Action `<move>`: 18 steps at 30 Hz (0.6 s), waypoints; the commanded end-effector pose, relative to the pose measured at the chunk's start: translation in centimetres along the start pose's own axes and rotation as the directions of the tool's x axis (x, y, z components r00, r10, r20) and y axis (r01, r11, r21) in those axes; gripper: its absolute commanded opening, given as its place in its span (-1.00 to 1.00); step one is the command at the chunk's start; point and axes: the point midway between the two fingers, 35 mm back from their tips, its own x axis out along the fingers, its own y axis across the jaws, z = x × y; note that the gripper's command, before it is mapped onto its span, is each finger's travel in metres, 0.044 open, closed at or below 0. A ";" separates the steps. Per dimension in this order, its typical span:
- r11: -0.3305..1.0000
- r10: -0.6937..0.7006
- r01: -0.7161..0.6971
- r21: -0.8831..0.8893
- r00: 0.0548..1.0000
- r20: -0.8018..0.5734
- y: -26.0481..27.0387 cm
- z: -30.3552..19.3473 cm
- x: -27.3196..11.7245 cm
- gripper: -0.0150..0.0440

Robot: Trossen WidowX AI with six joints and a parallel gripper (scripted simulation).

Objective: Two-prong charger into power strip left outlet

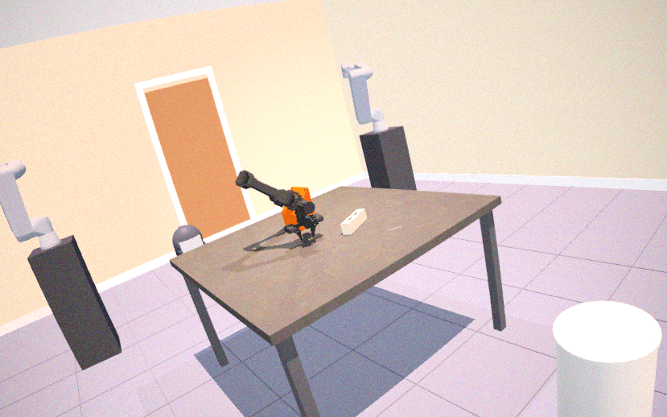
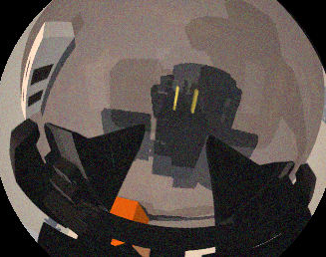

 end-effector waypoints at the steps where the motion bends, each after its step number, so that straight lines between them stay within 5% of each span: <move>1: 1.000 0.000 0.000 0.002 1.000 0.000 0.0 0.0 0.0 0.11; 9: 1.000 0.000 0.000 0.002 1.000 0.000 0.0 0.0 0.0 -0.20; 12: 1.000 0.001 -0.001 0.001 1.000 0.000 0.0 0.0 -0.4 -0.47; 18: 1.000 0.003 -0.003 0.000 1.000 0.000 0.2 -0.2 -2.7 -0.49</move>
